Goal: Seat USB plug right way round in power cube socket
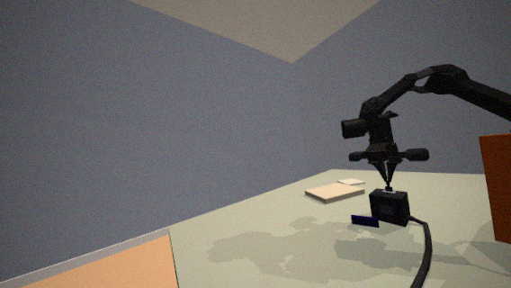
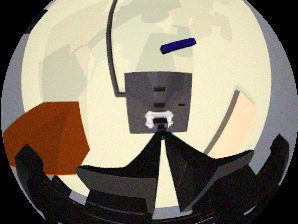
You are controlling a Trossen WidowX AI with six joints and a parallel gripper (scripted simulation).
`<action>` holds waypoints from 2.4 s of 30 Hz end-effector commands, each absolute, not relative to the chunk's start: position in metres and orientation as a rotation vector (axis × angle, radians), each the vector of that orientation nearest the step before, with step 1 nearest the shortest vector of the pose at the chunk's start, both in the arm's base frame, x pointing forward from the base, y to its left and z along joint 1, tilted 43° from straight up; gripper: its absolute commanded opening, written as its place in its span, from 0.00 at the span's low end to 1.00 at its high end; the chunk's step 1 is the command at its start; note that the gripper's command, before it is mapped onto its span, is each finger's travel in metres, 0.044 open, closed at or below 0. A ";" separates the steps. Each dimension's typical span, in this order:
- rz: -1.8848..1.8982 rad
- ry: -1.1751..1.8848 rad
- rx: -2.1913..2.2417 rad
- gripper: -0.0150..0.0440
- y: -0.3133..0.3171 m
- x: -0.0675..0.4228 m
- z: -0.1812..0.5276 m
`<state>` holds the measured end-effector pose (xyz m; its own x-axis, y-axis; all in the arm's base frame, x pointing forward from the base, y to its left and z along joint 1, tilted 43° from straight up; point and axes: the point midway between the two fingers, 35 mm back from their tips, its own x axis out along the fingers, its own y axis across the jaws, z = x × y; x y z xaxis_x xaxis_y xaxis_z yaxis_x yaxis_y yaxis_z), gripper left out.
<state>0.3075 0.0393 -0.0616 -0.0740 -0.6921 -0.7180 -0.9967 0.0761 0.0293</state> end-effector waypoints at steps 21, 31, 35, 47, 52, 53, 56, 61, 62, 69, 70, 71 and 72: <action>0.739 1.826 -1.675 0.25 0.036 0.307 -0.064; 0.739 1.826 -1.675 0.25 0.036 0.307 -0.064; 0.739 1.826 -1.675 0.25 0.036 0.307 -0.064; 0.739 1.826 -1.675 0.25 0.036 0.307 -0.064; 0.740 1.820 -1.675 0.30 0.039 0.308 -0.063; 0.740 1.820 -1.675 0.34 0.039 0.308 -0.063; 0.740 1.820 -1.675 0.42 0.039 0.308 -0.063; 0.740 1.820 -1.675 0.42 0.039 0.308 -0.063; 0.740 1.820 -1.675 0.42 0.039 0.308 -0.063; 0.740 1.820 -1.675 0.42 0.039 0.308 -0.063; 0.740 1.820 -1.675 0.42 0.039 0.308 -0.063; 0.740 1.820 -1.675 0.42 0.039 0.308 -0.063; 0.740 1.820 -1.675 0.42 0.039 0.308 -0.063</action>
<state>0.3076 0.0390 -0.0630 -0.0697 -0.6925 -0.7180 -0.9971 0.0707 0.0286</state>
